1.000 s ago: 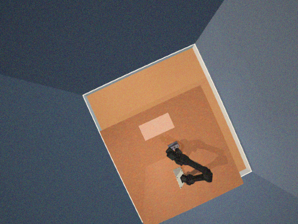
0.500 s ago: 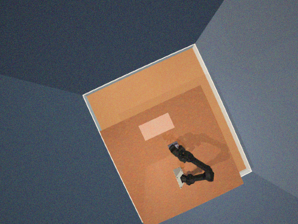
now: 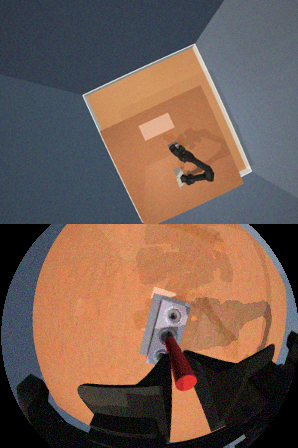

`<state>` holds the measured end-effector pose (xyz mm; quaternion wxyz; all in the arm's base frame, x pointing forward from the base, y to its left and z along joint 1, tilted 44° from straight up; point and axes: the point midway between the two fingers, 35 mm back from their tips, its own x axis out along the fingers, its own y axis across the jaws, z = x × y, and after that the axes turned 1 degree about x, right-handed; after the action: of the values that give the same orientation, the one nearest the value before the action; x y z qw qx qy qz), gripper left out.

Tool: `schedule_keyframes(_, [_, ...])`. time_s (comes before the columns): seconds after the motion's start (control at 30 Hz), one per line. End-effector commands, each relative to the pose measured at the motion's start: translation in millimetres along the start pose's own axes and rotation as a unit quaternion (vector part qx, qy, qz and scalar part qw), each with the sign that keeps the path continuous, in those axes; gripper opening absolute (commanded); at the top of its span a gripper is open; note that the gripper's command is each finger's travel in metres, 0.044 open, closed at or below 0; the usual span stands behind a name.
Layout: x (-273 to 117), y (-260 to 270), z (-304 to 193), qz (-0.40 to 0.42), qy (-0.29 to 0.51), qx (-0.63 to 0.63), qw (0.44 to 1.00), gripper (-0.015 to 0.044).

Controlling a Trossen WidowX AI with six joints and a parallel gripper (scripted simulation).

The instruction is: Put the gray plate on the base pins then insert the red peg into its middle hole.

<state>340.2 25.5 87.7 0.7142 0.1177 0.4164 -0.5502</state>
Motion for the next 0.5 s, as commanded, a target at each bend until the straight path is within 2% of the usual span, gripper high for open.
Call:
schedule_keyframes(0.0, [-0.5,0.6,3.5,0.0,-0.003,-0.001,1.0,0.0])
schedule_keyframes(0.47, [-0.5,1.6,1.4,0.0,-0.003,-0.001,1.0,0.0])
